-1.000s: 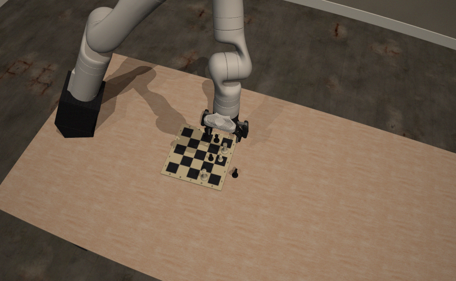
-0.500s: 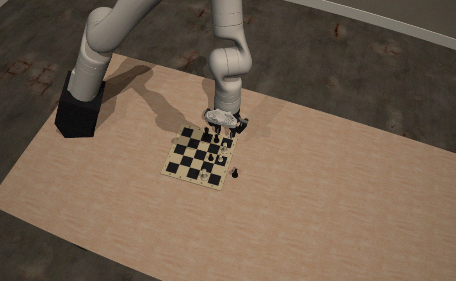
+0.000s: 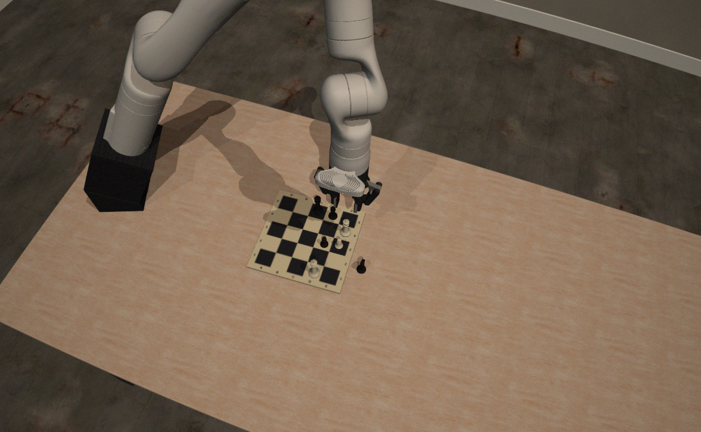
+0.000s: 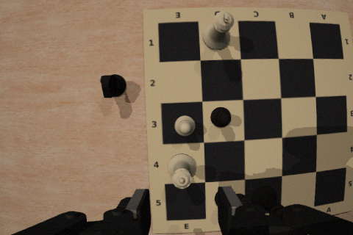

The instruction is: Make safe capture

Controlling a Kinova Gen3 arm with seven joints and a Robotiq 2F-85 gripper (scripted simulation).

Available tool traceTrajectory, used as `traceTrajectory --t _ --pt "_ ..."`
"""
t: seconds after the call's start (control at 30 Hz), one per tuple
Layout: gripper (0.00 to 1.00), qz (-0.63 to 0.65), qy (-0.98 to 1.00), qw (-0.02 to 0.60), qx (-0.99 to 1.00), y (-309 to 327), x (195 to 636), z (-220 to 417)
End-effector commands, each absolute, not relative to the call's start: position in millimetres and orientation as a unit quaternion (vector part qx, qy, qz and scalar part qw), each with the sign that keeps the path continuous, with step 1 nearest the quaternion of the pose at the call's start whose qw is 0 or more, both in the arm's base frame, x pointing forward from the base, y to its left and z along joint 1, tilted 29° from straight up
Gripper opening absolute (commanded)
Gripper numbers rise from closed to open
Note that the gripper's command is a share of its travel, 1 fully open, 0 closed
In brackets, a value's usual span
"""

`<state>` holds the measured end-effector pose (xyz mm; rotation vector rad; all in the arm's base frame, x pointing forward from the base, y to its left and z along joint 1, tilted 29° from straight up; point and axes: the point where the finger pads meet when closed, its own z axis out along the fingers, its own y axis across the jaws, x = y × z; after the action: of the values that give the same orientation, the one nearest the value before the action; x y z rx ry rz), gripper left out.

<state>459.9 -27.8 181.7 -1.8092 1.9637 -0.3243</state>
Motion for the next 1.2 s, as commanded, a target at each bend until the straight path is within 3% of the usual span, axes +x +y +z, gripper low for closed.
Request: traceTrajectory --t 0.0,1.17 --pt "0.41 -0.118 0.712 0.225 -0.655 -28.0 460.0 182.3" --pt "0.41 -0.119 0.712 0.224 -0.655 -24.3 470.8 163.3"
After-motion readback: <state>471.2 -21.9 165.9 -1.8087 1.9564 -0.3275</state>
